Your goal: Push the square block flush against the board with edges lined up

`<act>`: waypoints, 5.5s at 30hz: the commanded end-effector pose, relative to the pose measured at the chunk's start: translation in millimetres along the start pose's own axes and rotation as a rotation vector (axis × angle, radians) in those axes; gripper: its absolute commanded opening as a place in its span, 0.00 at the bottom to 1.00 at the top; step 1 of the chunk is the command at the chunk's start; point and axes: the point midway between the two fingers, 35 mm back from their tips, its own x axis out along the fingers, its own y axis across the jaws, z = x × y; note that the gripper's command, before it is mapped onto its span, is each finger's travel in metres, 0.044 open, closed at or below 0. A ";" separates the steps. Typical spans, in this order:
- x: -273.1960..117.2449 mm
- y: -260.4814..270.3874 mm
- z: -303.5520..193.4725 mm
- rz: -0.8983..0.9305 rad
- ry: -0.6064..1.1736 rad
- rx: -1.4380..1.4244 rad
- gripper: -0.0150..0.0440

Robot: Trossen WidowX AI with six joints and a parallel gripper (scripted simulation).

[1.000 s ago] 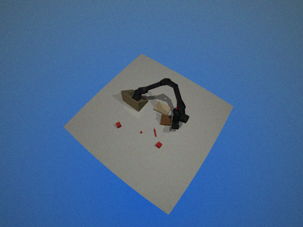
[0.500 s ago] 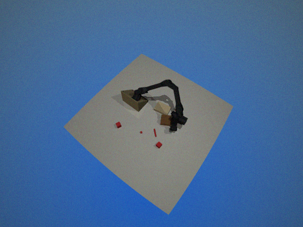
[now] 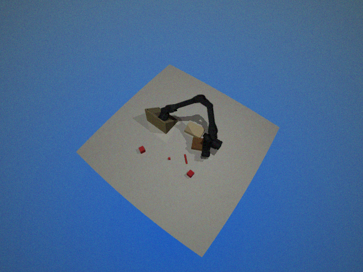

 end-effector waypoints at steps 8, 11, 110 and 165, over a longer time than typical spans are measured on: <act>0.1 0.5 -13.2 0.001 0.003 -0.003 0.25; 0.1 0.3 -16.6 0.001 0.003 -0.003 0.25; -57.1 -17.3 -60.0 -0.011 0.006 0.537 0.25; 0.0 -16.8 -166.1 -0.009 0.006 1.806 0.25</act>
